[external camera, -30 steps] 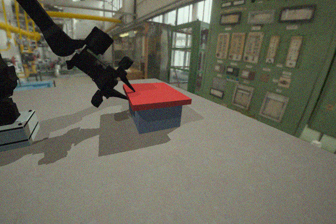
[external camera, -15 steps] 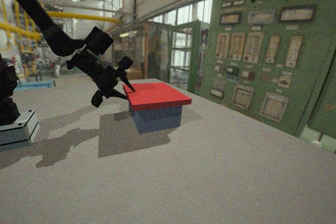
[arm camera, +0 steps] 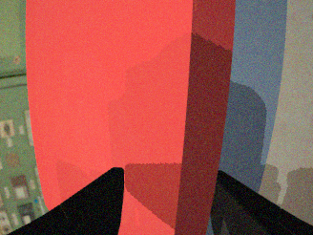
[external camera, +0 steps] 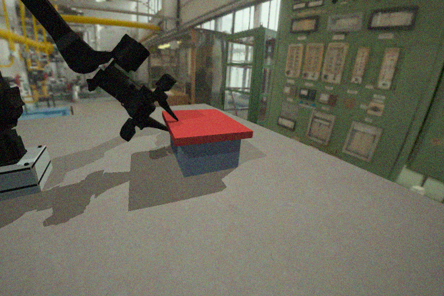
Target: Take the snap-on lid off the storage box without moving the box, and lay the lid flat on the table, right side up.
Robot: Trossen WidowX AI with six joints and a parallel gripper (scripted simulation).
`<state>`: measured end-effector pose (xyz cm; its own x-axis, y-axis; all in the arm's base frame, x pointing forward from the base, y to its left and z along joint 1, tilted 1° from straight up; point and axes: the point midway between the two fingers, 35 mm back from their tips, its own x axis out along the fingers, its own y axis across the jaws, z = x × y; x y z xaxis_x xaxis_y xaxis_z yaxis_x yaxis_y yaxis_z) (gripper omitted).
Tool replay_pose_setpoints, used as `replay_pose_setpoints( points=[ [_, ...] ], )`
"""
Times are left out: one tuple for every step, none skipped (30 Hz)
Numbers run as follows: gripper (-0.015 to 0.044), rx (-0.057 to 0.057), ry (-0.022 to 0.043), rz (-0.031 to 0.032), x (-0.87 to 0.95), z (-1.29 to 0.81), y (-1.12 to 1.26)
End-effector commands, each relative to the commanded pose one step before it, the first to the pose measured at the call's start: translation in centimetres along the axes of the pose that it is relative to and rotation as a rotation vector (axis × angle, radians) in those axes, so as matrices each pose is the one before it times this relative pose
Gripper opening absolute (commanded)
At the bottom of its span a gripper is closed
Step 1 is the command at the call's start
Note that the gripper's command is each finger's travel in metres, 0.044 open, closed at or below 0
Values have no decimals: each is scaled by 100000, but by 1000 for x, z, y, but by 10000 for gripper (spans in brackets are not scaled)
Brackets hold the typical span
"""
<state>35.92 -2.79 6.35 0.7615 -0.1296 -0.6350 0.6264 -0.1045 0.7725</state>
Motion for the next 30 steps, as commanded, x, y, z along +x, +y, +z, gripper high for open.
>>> replay_pose_setpoints(
  points=[
    [0, 23, 11, 176, -146, 1, 154],
    [0, 0, 0, 0, -17, 1, 12],
    [0, 0, 0, 0, -17, 1, 12],
    [0, 0, 0, 0, -16, 1, 13],
    [0, 0, 0, 0, -16, 1, 13],
    [0, 0, 0, 0, -16, 1, 13],
    [0, 0, 0, 0, -15, 0, 13],
    [0, 0, 0, 0, -15, 0, 14],
    [0, 0, 0, 0, -15, 0, 14],
    [0, 0, 0, 0, -15, 0, 14],
    [0, 0, 0, 0, -15, 0, 14],
    [0, 0, 0, 0, -15, 0, 14],
    [0, 0, 0, 0, -15, 0, 14],
    [0, 0, 0, 0, -15, 0, 13],
    [0, 0, 0, 0, -16, 1, 13],
    [0, 0, 0, 0, -16, 1, 13],
    [0, 0, 0, 0, -16, 1, 13],
    [0, 0, 0, 0, -15, 0, 14],
    [0, 0, 0, 0, -15, 0, 14],
    [0, 0, 0, 0, -15, 0, 14],
    [0, 0, 0, 0, -14, 0, 15],
    [0, 0, 0, 0, -13, 0, 15],
    [0, 0, 0, 0, -13, 0, 16],
    [0, 0, 0, 0, -13, 0, 15],
    [0, 0, 0, 0, -14, 0, 15],
    [0, 0, 0, 0, -14, 0, 15],
    [0, 0, 0, 0, -14, 0, 15],
    [0, 0, 0, 0, -14, 0, 15],
    [0, 0, 0, 0, -14, 0, 15],
    [0, 0, 0, 0, -14, 0, 15]
  ],
)
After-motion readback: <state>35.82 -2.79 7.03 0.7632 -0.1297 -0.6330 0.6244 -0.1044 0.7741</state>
